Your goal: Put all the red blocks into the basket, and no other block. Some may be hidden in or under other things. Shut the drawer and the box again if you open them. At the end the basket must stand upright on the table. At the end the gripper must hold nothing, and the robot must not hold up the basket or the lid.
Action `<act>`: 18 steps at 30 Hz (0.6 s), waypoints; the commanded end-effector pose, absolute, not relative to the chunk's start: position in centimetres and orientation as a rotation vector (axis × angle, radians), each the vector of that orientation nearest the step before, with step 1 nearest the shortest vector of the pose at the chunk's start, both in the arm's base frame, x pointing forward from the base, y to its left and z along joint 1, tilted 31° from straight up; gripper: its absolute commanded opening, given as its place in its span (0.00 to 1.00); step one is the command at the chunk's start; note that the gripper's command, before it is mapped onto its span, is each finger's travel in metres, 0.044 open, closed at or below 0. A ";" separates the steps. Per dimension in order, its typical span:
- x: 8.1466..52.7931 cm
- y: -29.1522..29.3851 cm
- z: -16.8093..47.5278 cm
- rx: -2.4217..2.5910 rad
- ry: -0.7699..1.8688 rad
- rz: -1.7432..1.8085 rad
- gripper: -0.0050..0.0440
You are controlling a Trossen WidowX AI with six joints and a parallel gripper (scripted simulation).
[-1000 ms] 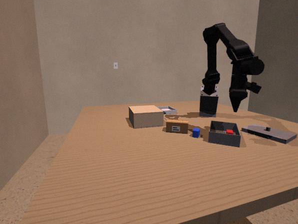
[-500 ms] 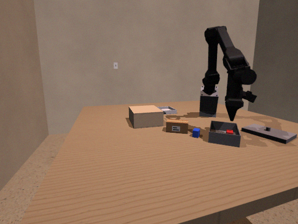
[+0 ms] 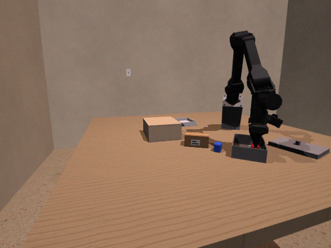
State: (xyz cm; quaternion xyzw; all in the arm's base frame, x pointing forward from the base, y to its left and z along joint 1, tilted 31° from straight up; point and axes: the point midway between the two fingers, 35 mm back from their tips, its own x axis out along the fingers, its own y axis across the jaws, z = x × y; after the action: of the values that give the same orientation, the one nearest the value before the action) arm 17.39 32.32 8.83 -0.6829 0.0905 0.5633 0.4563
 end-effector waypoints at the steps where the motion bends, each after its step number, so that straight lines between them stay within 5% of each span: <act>1: 17.7 32.7 7.7 -1.689 0.228 1.397 0.70; 17: 18.3 33.4 6.0 -1.689 0.228 1.397 0.70; 18: 18.3 33.4 6.0 -1.689 0.228 1.397 0.10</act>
State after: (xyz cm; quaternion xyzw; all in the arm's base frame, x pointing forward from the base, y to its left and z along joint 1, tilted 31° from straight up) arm 18.32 33.33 6.32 -0.6832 0.0924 0.5636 0.4550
